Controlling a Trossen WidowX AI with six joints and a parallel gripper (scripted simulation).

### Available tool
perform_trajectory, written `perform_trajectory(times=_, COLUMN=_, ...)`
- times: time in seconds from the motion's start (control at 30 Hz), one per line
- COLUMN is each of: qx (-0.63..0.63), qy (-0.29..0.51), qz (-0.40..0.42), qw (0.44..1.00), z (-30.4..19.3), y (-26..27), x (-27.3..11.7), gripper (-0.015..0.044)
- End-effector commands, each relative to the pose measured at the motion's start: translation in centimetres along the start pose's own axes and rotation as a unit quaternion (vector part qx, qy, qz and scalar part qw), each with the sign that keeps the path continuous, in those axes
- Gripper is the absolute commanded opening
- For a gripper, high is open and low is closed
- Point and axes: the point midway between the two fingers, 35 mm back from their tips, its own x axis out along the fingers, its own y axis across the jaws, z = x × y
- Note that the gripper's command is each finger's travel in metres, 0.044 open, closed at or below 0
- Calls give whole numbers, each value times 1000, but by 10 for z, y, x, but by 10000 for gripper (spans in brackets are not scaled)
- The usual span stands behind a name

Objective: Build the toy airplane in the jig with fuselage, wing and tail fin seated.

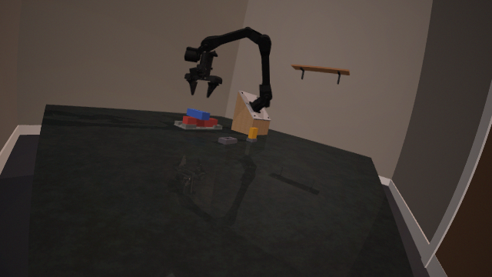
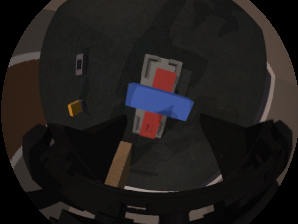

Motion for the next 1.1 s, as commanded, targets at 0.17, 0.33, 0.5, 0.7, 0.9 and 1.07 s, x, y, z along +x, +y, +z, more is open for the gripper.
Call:
perform_trajectory(times=0.17, qx=83, qy=2, qz=0, qw=997, z=0, y=-1, x=1, gripper=440)
perform_trajectory(times=0.33, qx=89, qy=6, qz=-8, qw=996, z=6, y=14, x=-2, gripper=440)
perform_trajectory(times=0.5, qx=103, qy=12, qz=-28, qw=994, z=19, y=57, x=-8, gripper=440)
perform_trajectory(times=0.7, qx=100, qy=7, qz=-27, qw=995, z=29, y=129, x=-14, gripper=440)
perform_trajectory(times=0.9, qx=94, qy=4, qz=-17, qw=995, z=19, y=209, x=-11, gripper=440)
perform_trajectory(times=1.07, qx=89, qy=3, qz=-2, qw=996, z=-5, y=267, x=-3, gripper=440)
